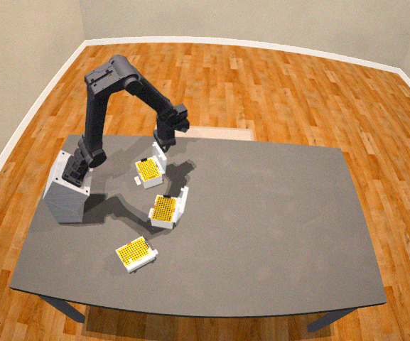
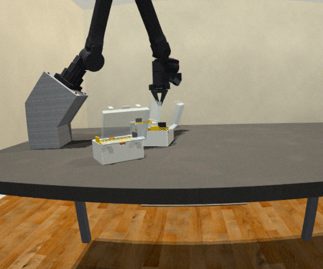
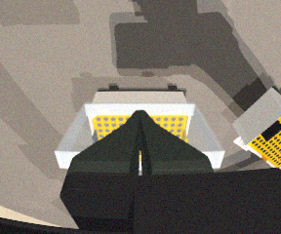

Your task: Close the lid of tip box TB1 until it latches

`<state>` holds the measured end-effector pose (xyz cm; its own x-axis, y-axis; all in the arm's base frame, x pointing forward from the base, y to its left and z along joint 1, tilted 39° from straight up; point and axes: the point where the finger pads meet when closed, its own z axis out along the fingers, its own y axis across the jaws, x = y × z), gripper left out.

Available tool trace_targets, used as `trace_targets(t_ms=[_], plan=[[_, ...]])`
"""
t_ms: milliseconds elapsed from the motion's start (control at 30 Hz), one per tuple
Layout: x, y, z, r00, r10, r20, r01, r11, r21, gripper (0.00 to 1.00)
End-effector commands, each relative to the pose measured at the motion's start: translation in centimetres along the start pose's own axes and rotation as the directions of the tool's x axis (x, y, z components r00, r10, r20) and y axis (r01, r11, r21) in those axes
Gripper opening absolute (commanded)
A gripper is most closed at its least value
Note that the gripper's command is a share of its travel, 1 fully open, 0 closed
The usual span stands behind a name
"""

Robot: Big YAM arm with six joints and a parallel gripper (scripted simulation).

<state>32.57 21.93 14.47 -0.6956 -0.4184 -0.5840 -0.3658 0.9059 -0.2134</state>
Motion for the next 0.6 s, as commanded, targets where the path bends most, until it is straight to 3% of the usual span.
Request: trace_targets(t_ms=[0,333,367,567], plan=[[-0.3,0.4,-0.8,0.999,0.017,0.034,-0.017,1.000,-0.012,0.00],[0.8,0.4,-0.9,0.999,0.017,0.033,-0.017,1.000,-0.012,0.00],[1.0,-0.2,-0.5,0.999,0.028,0.022,-0.028,1.000,0.001,0.00],[1.7,0.4,-1.0,0.999,0.017,0.033,-0.016,1.000,-0.012,0.00]])
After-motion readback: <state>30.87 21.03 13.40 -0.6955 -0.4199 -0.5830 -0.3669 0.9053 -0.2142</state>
